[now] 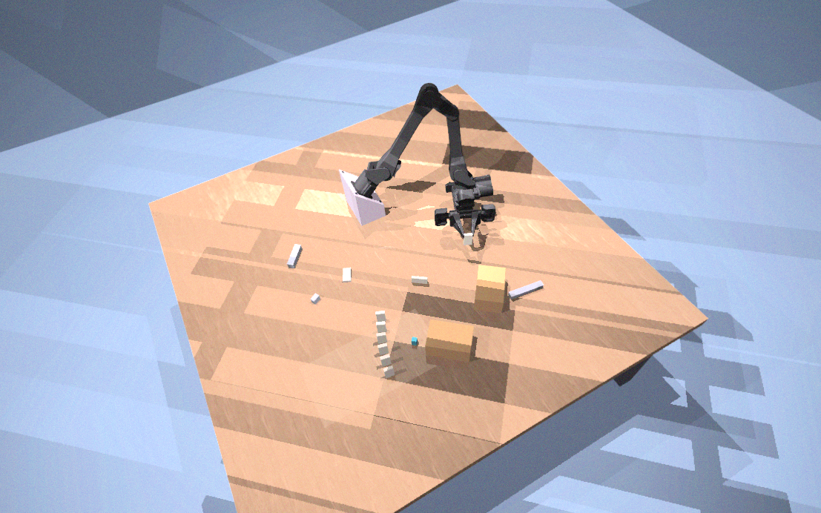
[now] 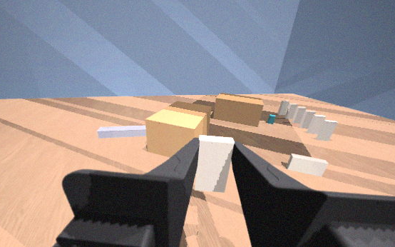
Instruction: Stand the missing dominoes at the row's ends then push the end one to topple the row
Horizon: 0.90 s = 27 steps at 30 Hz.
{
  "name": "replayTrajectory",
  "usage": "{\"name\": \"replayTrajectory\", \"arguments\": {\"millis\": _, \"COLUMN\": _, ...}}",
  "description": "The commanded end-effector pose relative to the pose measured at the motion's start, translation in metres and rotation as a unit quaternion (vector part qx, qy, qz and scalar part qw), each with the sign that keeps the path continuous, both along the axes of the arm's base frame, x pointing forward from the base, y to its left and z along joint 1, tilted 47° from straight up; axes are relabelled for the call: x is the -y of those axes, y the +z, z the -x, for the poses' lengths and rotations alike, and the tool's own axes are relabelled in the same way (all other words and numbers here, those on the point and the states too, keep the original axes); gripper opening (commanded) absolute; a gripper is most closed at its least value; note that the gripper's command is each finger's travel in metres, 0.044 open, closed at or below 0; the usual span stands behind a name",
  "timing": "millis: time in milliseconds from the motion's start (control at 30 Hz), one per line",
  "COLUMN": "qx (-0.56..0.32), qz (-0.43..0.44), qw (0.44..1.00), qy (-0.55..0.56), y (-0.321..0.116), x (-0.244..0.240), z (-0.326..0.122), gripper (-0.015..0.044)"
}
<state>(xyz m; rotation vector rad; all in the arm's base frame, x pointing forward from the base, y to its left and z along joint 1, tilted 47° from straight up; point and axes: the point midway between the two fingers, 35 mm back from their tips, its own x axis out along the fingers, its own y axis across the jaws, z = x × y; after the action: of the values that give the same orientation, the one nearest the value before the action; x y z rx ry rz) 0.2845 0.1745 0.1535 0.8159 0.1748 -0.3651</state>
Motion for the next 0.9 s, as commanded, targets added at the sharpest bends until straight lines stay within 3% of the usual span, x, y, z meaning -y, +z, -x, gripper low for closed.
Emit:
{"name": "replayTrajectory", "arguments": {"millis": 0, "qx": 0.001, "qz": 0.001, "qw": 1.000, "qy": 0.000, "y": -0.010, "x": -0.011, "z": 0.001, "gripper": 0.0107}}
{"name": "replayTrajectory", "arguments": {"millis": 667, "qx": 0.005, "qz": 0.002, "qw": 1.000, "qy": 0.001, "y": -0.032, "x": -0.030, "z": 0.004, "gripper": 0.0107}}
{"name": "replayTrajectory", "arguments": {"millis": 867, "qx": 0.005, "qz": 0.002, "qw": 1.000, "qy": 0.001, "y": -0.032, "x": -0.030, "z": 0.004, "gripper": 0.0265}}
